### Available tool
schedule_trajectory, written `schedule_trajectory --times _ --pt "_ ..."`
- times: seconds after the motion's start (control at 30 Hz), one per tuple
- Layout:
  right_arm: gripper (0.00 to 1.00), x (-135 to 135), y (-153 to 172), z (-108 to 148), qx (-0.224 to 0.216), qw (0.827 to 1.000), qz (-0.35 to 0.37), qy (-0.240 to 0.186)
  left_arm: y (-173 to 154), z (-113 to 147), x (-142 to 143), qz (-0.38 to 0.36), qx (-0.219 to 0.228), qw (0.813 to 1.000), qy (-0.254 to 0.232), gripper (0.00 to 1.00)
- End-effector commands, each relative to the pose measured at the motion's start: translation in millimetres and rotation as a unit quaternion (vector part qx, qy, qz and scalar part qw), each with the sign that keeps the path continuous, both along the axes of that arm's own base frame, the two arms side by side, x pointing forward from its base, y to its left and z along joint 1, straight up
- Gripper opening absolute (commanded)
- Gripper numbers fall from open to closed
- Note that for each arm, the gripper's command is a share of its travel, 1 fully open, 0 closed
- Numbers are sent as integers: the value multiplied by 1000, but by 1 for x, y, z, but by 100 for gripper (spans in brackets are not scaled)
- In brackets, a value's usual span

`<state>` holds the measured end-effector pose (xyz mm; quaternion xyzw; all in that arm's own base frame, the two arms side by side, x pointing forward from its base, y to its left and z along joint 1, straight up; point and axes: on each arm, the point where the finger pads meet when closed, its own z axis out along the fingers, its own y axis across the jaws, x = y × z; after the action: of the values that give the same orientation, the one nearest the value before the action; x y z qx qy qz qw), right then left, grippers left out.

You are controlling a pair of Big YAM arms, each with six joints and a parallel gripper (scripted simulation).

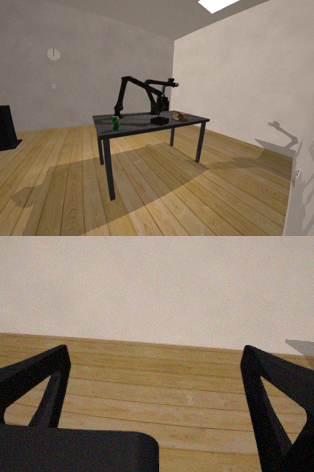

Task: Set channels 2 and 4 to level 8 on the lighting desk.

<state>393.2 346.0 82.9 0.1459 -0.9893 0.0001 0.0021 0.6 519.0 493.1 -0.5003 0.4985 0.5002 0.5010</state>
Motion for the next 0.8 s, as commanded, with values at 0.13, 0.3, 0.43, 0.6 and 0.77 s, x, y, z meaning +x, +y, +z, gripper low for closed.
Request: schedule_trajectory --times 0.13,0.3,0.43,0.6,0.77 --pt "0 21 18 13 18 1000 -3 -24 0 20 -1 0 14 1000 6 100" --pt "0 21 18 13 18 1000 -3 -24 0 20 -1 0 14 1000 6 100" --pt "0 21 18 13 18 1000 -3 -24 0 20 -1 0 14 1000 6 100" --pt "0 18 16 8 15 1000 -3 -20 0 20 -1 0 14 1000 6 100" --pt "0 8 6 -7 3 1000 -3 -7 0 20 -1 0 14 1000 6 100"
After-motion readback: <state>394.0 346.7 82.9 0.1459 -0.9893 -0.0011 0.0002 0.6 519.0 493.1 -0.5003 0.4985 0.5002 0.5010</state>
